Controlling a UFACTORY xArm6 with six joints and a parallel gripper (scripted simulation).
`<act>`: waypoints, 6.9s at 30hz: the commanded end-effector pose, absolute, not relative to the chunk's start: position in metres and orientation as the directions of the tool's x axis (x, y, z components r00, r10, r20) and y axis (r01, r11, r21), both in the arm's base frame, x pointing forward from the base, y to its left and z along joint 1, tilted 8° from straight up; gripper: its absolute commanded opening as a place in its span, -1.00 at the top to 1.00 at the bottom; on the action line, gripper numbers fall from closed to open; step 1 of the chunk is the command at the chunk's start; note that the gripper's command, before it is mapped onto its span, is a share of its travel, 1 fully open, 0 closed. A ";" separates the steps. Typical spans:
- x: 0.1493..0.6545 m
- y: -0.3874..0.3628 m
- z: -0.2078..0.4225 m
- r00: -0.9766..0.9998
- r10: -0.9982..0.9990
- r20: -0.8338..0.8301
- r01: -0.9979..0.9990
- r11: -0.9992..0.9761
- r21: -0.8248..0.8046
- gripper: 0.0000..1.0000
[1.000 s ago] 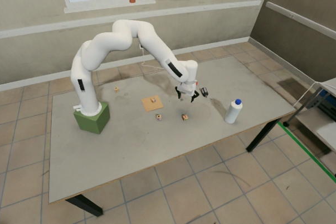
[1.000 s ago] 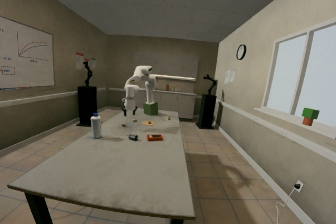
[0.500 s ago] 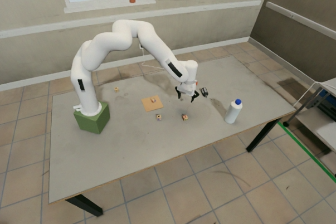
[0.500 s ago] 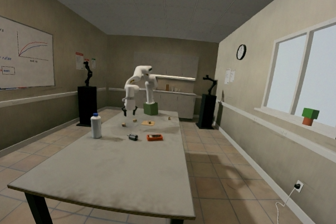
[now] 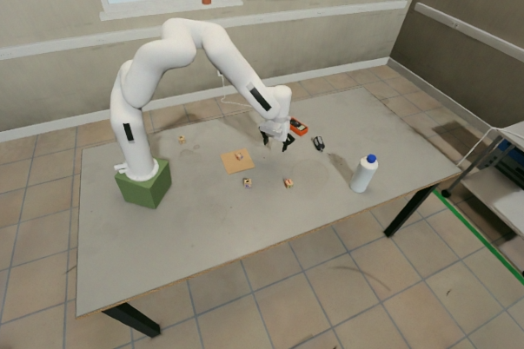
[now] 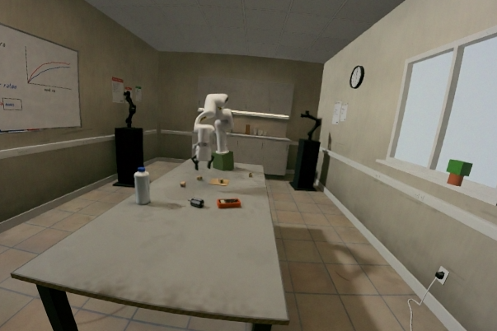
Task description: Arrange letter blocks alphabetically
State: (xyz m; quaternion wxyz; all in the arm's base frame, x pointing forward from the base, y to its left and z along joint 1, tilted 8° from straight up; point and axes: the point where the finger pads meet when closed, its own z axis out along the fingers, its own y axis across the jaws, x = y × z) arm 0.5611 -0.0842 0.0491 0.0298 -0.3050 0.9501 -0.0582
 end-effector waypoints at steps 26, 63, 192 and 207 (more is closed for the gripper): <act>0.436 0.036 0.038 -0.892 -0.447 -0.059 -0.437 0.889 -0.137 -1.00; 0.436 0.003 0.031 -0.993 -0.033 -0.109 -0.023 0.995 -0.098 -1.00; 0.406 -0.145 -0.001 0.383 0.922 -0.048 0.917 -0.374 0.142 -0.38; 0.407 -0.146 -0.016 0.384 0.922 -0.049 0.917 -0.374 0.142 -0.38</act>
